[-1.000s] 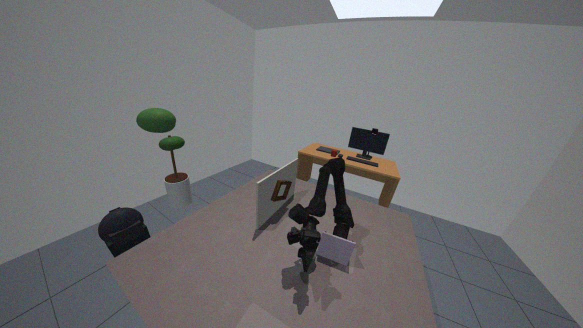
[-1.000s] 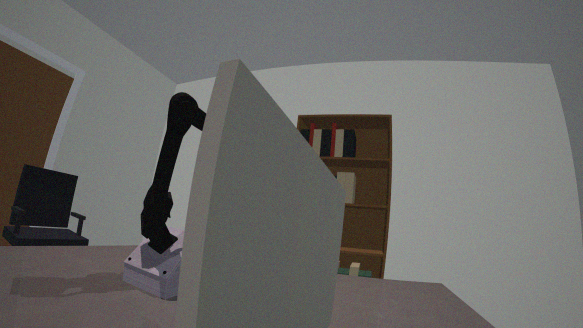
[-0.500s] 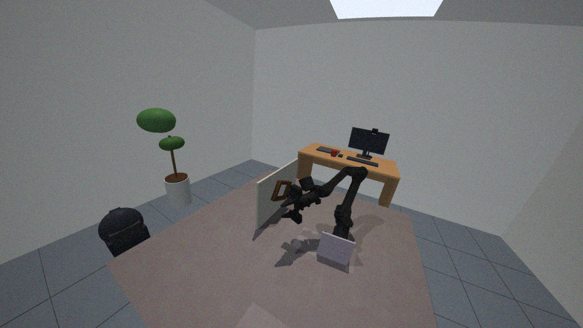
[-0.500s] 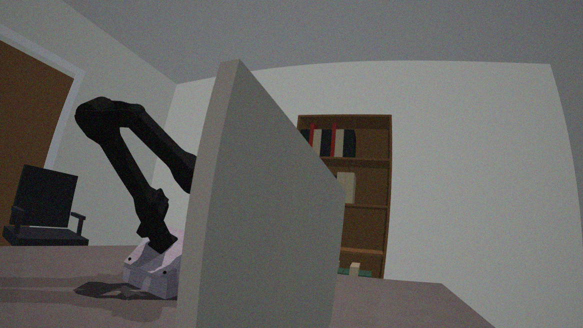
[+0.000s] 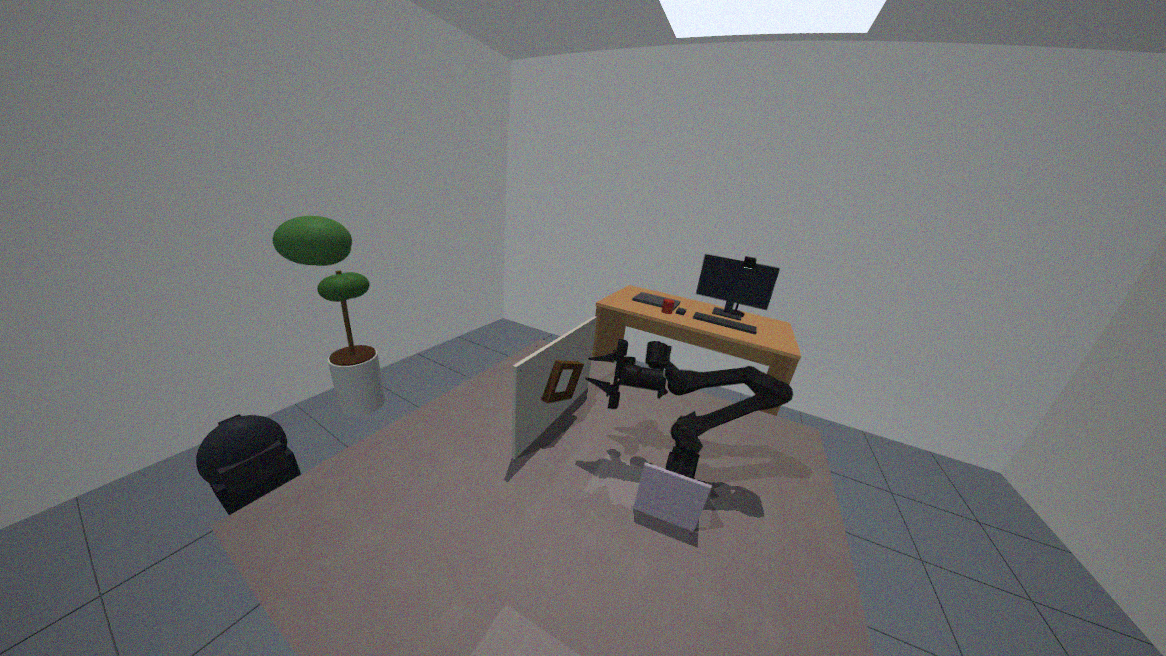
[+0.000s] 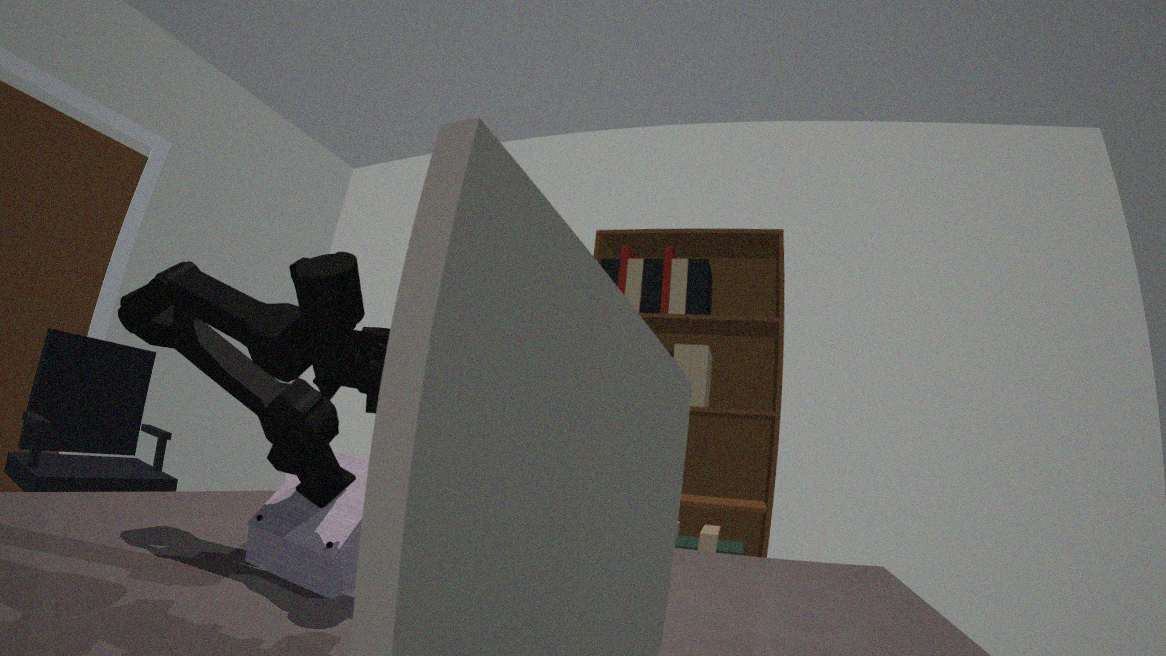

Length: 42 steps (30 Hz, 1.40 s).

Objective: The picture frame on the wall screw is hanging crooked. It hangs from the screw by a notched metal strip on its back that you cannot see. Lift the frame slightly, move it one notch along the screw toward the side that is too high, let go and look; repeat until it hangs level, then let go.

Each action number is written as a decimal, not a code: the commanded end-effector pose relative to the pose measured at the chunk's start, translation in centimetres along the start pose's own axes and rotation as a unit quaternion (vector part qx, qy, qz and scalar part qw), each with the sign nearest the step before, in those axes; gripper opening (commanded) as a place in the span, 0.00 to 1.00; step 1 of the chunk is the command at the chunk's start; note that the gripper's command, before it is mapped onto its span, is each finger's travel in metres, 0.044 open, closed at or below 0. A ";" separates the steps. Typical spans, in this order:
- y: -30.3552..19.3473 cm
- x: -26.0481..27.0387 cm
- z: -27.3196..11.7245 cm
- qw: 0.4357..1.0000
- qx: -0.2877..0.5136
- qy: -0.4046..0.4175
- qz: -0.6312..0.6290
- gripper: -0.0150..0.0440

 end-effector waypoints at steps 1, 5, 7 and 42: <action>1.8 0.8 -2.9 0.993 -0.100 0.060 0.030 0.69; 2.4 1.0 -3.9 0.987 -0.134 0.083 0.039 0.69; 2.4 1.0 -3.9 0.987 -0.134 0.083 0.039 0.69; 2.4 1.0 -3.9 0.987 -0.134 0.083 0.039 0.69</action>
Point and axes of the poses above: the point midway between the two fingers, 35 mm back from their tips, its own z axis out along the fingers, its own x axis across the jaws, y = z × x, the point moved 10 cm from there along -z, back along the fingers, and after that the axes turned 9 degrees about z, right-handed, at the moved point
